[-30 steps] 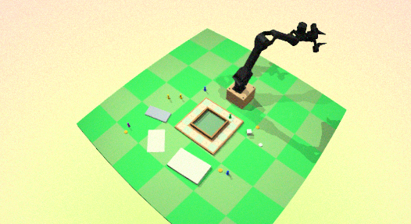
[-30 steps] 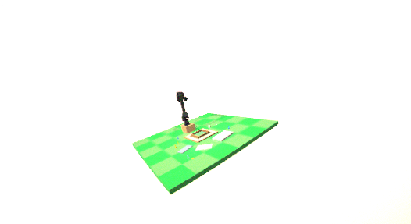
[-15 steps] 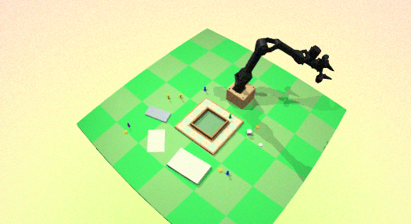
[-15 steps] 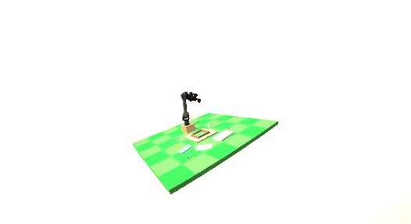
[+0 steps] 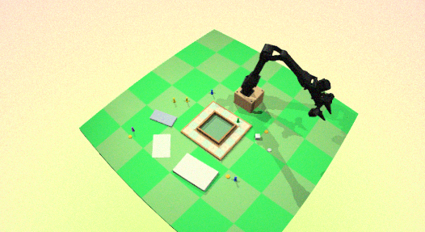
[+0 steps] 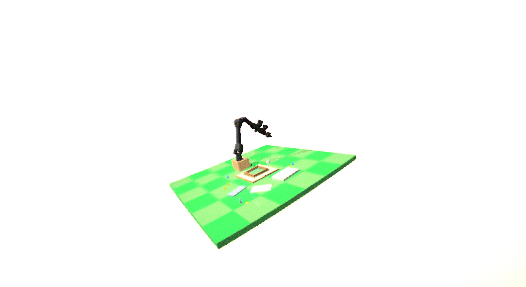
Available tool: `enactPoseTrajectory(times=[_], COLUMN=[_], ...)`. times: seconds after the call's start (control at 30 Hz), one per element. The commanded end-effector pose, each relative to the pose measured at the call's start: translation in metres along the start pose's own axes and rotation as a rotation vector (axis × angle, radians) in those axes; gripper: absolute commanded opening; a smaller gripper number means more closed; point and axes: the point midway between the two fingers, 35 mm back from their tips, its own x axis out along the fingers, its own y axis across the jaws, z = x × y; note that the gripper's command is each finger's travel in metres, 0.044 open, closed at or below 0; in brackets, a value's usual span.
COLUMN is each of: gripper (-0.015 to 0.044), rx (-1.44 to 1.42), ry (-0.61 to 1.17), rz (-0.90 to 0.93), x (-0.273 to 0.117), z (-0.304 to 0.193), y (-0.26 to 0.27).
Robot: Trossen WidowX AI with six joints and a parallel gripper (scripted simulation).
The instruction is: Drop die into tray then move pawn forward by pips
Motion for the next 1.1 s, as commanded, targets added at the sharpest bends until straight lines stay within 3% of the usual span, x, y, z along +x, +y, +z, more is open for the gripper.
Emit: enactPoseTrajectory(times=[0.0, 0.27, 0.57, 0.7, 1.07], gripper=[0.0275, 0.0275, 0.0275, 0.0275, 0.0275], rx=[0.034, 0.170, 0.427, 0.550, 0.556], ry=[0.107, 0.347, 0.635, 0.737, 0.742], rz=[-0.115, -0.308, -0.453, -0.481, -0.482], x=[0.002, -0.019, -0.088, -0.122, -0.115], z=[-0.014, -0.066, -0.148, -0.180, -0.192], y=[-0.072, -0.197, -0.296, -0.317, -0.321])
